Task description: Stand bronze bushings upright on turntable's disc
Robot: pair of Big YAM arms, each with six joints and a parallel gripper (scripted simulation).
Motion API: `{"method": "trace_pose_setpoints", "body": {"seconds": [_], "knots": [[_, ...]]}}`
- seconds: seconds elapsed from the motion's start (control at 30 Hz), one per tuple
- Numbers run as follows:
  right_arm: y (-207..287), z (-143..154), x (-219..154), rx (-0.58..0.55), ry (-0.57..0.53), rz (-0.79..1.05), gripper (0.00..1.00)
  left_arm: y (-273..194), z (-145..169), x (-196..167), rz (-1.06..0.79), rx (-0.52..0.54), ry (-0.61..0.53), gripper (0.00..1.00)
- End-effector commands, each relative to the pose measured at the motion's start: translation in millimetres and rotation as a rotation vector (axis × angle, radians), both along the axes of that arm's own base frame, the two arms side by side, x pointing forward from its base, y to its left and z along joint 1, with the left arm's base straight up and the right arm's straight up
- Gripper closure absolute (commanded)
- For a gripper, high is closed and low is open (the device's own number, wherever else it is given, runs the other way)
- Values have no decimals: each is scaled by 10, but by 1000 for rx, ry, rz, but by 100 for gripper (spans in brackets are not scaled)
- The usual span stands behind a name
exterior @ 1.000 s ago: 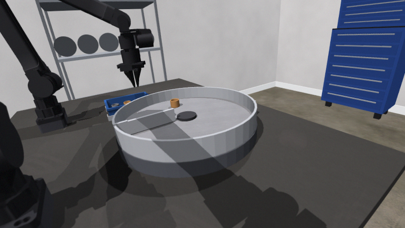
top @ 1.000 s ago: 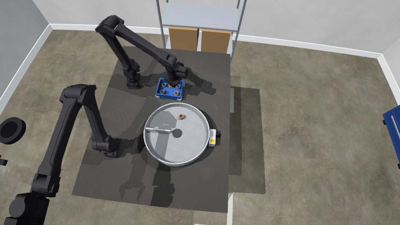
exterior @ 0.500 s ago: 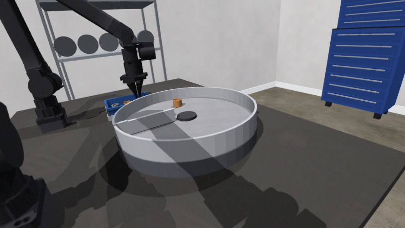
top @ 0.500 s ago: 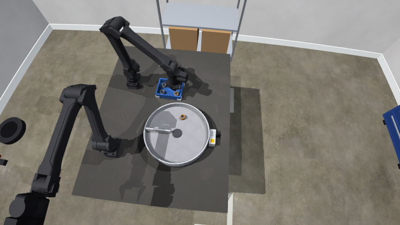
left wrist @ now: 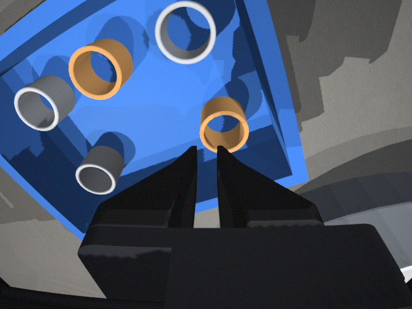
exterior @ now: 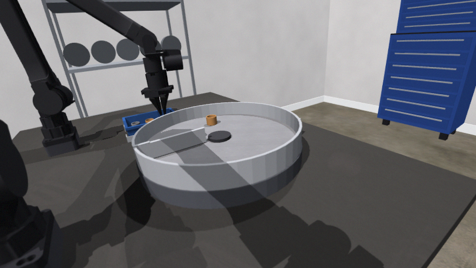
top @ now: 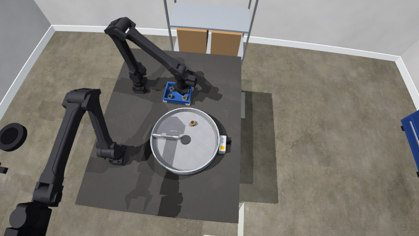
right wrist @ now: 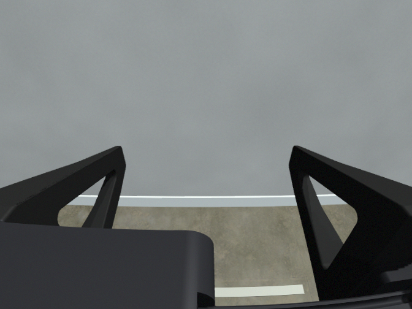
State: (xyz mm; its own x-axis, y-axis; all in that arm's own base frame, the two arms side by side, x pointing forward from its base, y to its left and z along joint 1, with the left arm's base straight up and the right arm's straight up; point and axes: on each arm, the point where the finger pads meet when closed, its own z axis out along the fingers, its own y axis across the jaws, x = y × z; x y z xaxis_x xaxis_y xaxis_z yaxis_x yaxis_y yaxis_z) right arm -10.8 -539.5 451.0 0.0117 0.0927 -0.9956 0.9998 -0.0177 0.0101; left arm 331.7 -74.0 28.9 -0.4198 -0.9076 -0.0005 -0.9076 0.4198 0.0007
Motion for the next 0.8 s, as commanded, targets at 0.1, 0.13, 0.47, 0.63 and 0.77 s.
{"method": "trace_pose_setpoints", "body": {"seconds": [0.1, 0.13, 0.47, 0.63, 0.77], "knots": [[-53, 495, -20, -93, 12, -5, 0, 8, -33, 1, -3, -2, 1, 87], [-53, 495, -20, -93, 12, -5, 0, 2, -19, 24, -3, -3, -4, 87], [-53, 495, -20, -93, 12, -5, 0, 1, -43, 29, -3, -3, -3, 87], [-53, 495, -20, -93, 12, -5, 0, 6, -122, 5, -3, -2, 3, 87], [-53, 495, -20, -93, 12, -5, 0, 5, -194, 4, -3, -2, 3, 87]]}}
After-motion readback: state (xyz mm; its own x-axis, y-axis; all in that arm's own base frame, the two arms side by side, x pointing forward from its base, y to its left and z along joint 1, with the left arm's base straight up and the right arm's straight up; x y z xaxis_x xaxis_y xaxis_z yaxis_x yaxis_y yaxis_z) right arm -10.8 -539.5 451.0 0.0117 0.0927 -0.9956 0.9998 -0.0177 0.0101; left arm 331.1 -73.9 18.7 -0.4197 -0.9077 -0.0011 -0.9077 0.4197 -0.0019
